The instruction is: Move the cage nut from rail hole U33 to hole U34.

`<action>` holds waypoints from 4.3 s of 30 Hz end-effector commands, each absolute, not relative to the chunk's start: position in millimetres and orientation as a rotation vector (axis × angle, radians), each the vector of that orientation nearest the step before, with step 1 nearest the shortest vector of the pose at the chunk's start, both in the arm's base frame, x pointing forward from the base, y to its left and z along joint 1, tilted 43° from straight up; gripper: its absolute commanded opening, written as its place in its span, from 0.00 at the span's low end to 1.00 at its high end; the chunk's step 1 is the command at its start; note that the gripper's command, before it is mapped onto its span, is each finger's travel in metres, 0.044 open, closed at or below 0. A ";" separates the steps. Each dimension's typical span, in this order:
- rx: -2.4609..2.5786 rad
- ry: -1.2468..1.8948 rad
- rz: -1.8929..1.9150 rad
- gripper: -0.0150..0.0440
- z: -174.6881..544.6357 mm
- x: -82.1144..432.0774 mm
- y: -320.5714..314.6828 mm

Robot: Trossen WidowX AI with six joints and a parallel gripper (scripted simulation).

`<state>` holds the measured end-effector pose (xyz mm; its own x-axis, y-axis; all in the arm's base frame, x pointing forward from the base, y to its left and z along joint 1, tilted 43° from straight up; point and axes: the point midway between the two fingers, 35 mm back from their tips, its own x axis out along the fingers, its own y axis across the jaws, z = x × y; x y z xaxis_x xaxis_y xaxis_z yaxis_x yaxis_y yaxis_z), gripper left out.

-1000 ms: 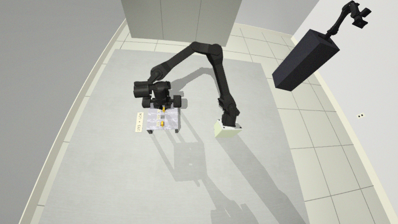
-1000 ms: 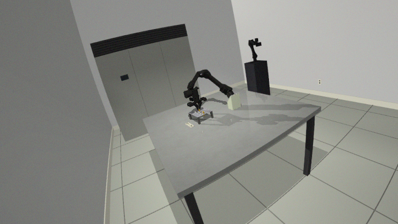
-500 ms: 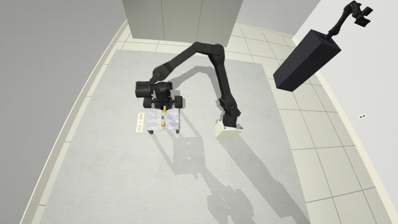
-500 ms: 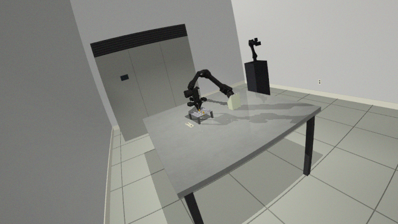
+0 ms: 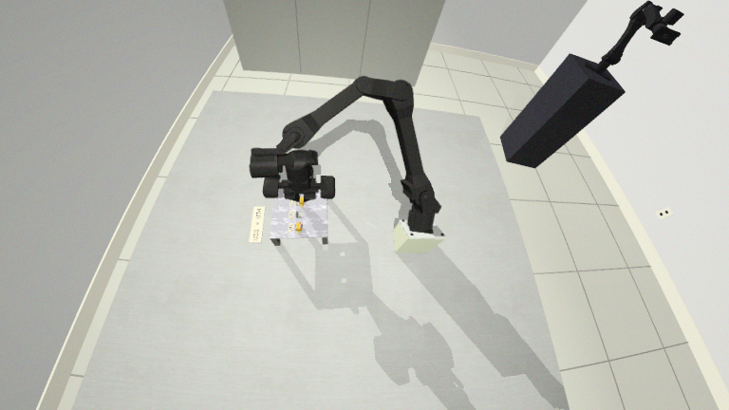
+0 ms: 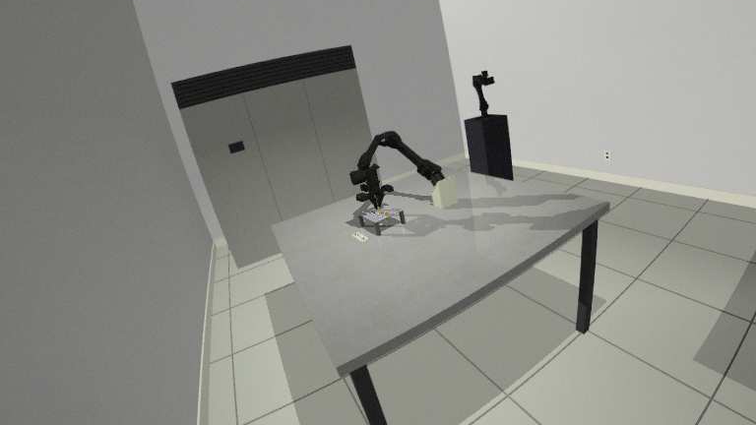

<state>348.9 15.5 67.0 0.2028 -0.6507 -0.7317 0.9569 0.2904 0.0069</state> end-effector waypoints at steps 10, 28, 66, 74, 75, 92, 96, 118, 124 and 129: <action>0.529 0.693 -1.177 0.31 66.8 347.4 14.9; 0.534 0.687 -1.160 0.31 66.7 346.7 14.5; 0.548 0.673 -1.116 0.31 67.1 344.9 13.6; 0.550 0.670 -1.108 0.31 66.9 344.5 13.7; 0.550 0.670 -1.107 0.31 66.9 344.5 13.7; 0.556 0.663 -1.089 0.31 66.7 343.8 13.8; 0.558 0.661 -1.083 0.31 66.7 343.5 13.8; 0.566 0.652 -1.055 0.31 66.6 342.3 13.6; 0.567 0.650 -1.049 0.31 66.5 342.1 13.5; 0.570 0.647 -1.041 0.31 66.5 341.7 13.4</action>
